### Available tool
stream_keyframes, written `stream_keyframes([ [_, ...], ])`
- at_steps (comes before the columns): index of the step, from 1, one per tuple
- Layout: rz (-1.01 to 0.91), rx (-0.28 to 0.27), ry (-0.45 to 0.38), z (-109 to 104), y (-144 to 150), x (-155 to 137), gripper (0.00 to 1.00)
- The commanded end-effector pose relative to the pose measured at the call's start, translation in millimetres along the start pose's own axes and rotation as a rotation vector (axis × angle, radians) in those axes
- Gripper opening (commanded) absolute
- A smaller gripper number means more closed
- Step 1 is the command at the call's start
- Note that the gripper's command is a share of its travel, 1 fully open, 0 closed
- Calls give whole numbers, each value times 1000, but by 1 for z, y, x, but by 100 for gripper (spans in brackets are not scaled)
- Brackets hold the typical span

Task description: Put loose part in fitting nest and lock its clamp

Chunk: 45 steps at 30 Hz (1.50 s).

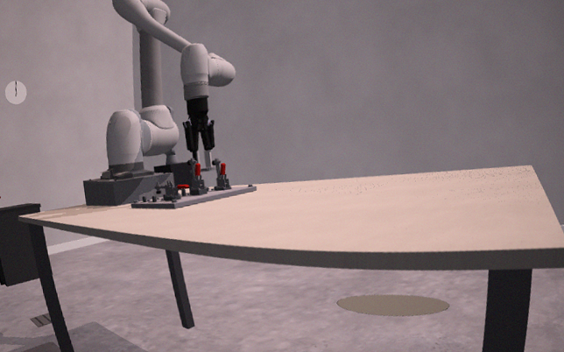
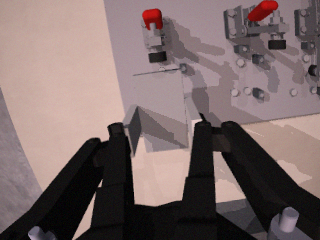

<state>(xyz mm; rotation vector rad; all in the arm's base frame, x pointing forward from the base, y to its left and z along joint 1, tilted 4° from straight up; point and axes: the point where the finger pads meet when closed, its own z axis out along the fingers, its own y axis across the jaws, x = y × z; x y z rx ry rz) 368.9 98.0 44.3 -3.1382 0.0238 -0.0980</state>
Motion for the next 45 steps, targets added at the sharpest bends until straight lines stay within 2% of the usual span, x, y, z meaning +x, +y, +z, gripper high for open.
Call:
stream_keyframes([
  [1,0,0,0,0,0,0,10],
  [23,0,0,0,13,0,0,10],
  [45,0,0,0,45,0,2,10],
])
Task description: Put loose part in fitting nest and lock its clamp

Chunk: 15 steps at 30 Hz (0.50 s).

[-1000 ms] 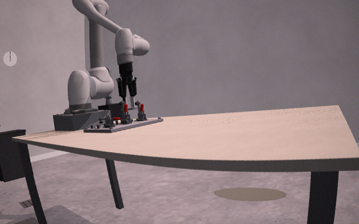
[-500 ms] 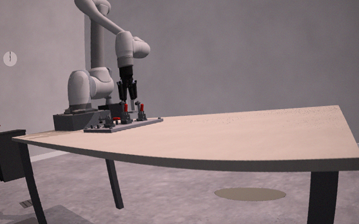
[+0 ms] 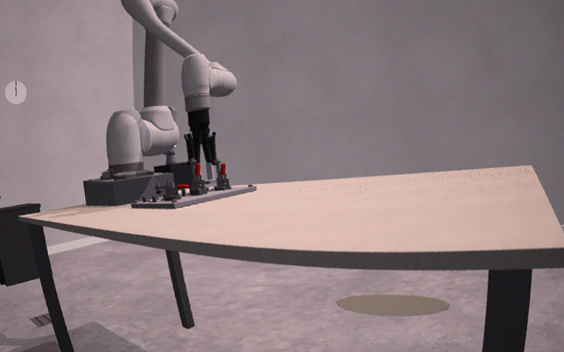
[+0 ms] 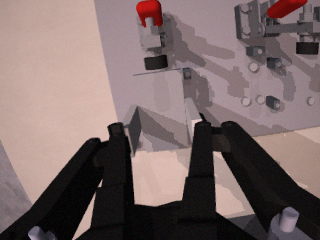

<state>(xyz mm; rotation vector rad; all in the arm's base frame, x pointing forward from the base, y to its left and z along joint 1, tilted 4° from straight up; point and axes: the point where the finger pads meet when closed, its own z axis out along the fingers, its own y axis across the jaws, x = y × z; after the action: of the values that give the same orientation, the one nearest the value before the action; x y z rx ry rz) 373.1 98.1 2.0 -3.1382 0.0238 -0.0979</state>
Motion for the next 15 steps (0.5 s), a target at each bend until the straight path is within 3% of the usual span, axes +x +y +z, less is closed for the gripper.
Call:
stream_keyframes([
  [1,0,0,0,3,0,0,10],
  [15,0,0,0,11,0,0,10],
])
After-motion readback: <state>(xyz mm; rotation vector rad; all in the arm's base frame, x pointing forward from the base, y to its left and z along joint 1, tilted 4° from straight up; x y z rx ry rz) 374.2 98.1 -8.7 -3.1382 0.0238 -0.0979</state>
